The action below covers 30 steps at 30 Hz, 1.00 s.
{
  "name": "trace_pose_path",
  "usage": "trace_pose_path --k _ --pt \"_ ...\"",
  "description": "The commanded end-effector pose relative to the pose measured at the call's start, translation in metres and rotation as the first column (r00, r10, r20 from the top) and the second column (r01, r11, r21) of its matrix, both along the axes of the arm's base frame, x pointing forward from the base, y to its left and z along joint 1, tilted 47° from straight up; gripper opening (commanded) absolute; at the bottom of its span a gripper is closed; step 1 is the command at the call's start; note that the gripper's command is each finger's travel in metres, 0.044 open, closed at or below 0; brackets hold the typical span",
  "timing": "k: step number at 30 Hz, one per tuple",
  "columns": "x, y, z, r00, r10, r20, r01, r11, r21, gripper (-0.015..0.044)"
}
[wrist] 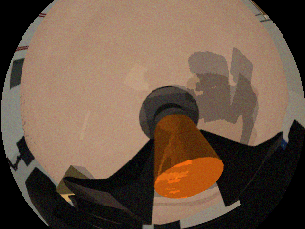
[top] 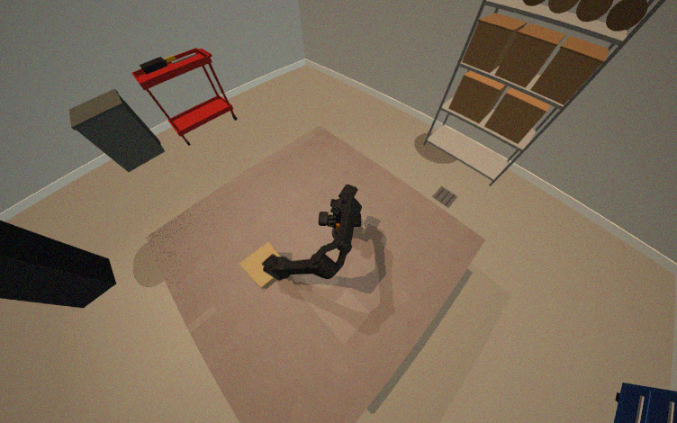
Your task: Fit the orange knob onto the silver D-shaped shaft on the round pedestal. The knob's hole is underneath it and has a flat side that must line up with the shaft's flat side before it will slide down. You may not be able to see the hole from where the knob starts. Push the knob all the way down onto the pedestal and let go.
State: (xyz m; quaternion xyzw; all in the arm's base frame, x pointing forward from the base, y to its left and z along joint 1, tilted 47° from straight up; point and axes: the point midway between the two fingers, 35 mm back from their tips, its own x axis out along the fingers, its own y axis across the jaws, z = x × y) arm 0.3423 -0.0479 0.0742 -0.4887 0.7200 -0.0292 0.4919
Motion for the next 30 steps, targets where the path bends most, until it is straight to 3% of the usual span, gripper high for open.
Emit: trace_pose_path --k 1,30 --pt "-0.0012 -0.0003 0.0002 1.000 0.001 -0.003 -0.001 1.000 0.000 0.0000" --pt "-0.0013 -0.0004 0.0001 0.999 0.031 -0.035 -0.031 1.000 0.002 0.0000"
